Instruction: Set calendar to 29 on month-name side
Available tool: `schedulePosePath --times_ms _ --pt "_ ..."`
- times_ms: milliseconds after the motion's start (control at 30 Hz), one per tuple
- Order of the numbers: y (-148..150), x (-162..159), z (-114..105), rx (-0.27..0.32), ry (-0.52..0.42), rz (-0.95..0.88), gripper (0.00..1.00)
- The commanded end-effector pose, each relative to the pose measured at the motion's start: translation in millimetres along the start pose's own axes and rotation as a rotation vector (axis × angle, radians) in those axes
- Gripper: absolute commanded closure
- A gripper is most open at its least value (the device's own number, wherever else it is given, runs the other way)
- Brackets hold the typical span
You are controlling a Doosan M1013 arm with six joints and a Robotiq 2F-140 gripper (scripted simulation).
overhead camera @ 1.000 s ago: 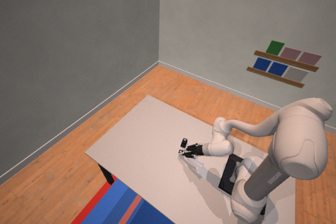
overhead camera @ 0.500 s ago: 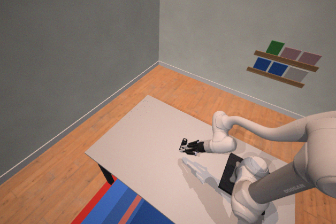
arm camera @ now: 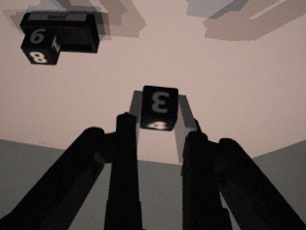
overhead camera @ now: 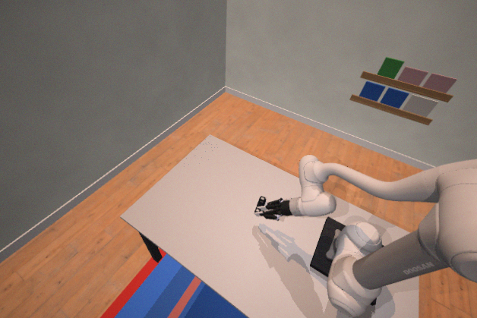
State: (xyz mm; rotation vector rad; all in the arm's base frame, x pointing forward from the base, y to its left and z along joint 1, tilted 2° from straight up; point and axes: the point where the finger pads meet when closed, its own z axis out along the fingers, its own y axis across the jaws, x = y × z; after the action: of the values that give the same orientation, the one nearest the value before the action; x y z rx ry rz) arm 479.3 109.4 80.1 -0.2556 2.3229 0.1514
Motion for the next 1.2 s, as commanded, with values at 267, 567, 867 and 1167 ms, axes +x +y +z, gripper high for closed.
schedulePosePath --times_ms 267,567,867,1167 --pt "3.5 -1.4 0.4 -0.011 0.003 0.001 0.76" --pt "12.5 -4.1 1.4 -0.039 0.014 0.003 0.76" --pt "28.8 -5.8 2.5 -0.089 0.052 0.006 0.76" --pt "37.4 -3.3 2.6 -0.116 0.105 0.007 0.76"
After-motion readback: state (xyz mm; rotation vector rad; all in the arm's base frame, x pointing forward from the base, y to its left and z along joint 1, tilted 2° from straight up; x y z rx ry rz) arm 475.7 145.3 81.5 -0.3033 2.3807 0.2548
